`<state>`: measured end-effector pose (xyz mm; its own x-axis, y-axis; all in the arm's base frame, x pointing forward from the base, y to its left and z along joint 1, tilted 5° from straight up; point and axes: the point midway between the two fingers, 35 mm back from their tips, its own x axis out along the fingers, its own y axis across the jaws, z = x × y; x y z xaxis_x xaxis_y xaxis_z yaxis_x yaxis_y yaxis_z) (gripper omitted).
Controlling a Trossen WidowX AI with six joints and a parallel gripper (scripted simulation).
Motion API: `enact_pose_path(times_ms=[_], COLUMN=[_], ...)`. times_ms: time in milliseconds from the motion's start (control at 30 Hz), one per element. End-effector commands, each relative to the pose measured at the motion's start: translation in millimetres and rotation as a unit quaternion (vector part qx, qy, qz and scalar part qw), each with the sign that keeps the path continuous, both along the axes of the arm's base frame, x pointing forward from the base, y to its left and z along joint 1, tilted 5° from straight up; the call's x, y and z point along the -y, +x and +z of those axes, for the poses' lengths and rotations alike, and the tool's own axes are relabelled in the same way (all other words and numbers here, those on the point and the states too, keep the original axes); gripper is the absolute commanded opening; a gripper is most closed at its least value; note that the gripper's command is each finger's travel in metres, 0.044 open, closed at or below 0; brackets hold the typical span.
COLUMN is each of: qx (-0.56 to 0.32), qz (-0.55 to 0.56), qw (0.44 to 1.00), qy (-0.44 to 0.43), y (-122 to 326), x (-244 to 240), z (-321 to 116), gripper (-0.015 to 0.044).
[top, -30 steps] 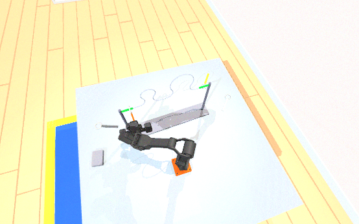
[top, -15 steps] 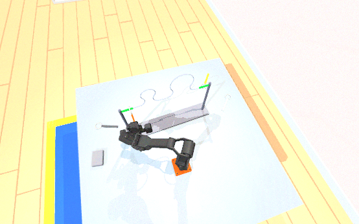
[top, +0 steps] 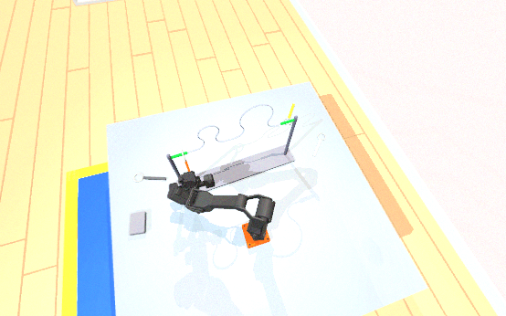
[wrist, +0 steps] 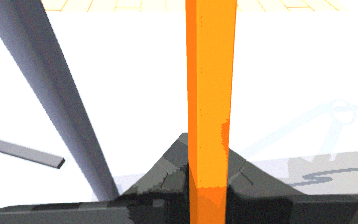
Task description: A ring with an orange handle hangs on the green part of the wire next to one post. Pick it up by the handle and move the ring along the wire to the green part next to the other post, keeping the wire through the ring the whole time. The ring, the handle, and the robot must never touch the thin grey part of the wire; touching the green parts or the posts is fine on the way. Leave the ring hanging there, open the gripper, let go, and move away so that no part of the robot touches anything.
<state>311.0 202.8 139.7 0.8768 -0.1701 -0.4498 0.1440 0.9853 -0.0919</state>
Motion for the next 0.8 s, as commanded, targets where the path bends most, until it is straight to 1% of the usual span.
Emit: enact_pose_path(times_ms=[0,233,600,767], qx=[0.000,0.000,-0.002,-0.001], qz=[0.000,0.000,-0.002,-0.002], qw=[1.000,1.000,1.000,1.000], qy=[0.000,0.000,0.002,0.001], y=[0.0,-1.9,-41.3,-44.0], x=[0.0,-0.6,-8.3,-8.5], z=[0.0,0.8,20.0,21.6], gripper=[-0.0019,0.0160,0.0160,0.0160])
